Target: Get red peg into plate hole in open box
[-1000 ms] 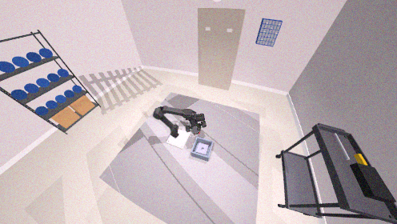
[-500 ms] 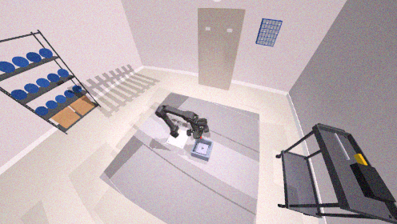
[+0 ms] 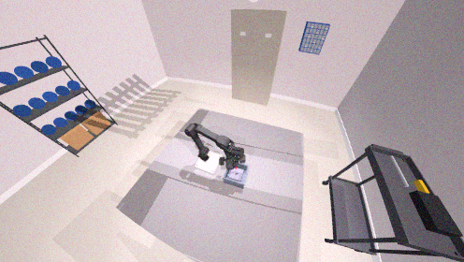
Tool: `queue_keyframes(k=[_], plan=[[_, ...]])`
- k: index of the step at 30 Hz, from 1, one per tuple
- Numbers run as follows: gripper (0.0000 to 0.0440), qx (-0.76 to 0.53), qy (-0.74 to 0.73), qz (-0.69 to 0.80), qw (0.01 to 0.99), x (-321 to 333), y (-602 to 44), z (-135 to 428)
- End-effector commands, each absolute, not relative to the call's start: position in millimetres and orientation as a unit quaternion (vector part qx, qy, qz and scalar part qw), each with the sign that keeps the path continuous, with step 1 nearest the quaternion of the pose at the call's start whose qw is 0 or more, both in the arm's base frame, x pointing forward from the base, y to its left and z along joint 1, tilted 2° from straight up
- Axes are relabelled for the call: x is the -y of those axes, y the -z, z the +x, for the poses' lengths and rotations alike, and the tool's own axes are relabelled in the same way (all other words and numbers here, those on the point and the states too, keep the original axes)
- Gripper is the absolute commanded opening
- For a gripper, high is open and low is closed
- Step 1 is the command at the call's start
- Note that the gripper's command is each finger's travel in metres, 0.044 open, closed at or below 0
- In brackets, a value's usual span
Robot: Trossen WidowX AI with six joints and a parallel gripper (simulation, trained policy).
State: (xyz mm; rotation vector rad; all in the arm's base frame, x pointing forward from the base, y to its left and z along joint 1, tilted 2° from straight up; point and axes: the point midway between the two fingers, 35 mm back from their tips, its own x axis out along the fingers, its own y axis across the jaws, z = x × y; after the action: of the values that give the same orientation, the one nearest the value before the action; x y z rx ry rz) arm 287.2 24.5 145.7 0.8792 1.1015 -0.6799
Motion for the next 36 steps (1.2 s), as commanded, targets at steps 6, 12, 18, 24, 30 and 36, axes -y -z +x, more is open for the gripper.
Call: queue_keyframes(k=[6, 12, 18, 24, 30, 36], plan=[[0.0014, -0.504, 0.316, 0.403, 0.696, -11.5, -134.7, 299.5], [0.0017, -0.516, 0.324, 0.402, 0.683, -5.8, -120.7, 305.9], [0.0048, -0.532, 0.332, 0.391, 0.674, -1.5, -102.3, 311.7], [0.0149, -0.549, 0.337, 0.375, 0.667, 3.6, -90.4, 315.8], [0.0171, -0.548, 0.334, 0.373, 0.670, 8.2, -93.5, 329.7], [0.0169, -0.552, 0.330, 0.372, 0.669, 12.5, -96.5, 340.0]])
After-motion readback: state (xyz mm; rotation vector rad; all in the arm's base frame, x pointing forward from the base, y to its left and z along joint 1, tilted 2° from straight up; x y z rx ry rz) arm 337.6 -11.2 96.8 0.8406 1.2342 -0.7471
